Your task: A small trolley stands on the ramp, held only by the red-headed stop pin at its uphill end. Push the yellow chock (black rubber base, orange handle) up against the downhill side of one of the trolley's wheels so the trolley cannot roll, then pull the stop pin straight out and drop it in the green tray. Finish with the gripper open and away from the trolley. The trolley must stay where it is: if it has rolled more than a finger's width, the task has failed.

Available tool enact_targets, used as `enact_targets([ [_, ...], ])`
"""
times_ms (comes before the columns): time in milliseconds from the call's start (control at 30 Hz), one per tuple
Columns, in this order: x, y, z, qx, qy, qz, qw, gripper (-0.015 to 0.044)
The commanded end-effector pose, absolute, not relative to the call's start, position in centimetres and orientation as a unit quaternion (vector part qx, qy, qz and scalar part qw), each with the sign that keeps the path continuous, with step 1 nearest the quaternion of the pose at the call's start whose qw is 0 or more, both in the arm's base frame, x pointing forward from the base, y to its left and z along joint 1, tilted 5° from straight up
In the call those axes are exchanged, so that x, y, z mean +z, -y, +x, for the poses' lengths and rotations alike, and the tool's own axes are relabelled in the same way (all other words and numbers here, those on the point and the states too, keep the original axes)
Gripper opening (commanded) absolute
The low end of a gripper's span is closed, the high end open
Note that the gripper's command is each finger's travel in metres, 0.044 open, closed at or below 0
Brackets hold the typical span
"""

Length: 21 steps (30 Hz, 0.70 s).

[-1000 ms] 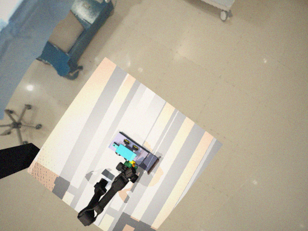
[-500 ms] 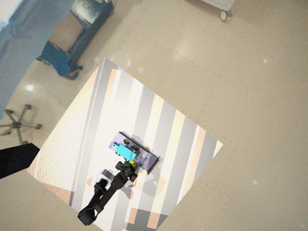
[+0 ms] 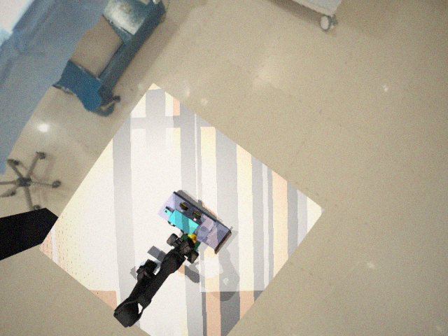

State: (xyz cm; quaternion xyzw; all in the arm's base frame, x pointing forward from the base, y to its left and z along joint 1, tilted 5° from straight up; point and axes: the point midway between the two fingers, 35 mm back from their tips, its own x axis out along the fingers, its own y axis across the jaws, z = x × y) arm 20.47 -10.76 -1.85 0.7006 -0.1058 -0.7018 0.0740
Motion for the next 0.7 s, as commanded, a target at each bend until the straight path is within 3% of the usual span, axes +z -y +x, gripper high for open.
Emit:
enact_targets([
  [0,-2.08,10.57,20.49,-0.702,0.108,0.700,0.075,0.0190],
  [433,-2.59,10.15,20.52,-0.702,0.108,0.700,0.075,0.0190],
  [600,-2.49,10.18,20.51,-0.702,0.105,0.701,0.074,0.0321],
  [667,-2.49,10.18,20.51,-0.702,0.105,0.701,0.074,0.0340],
])
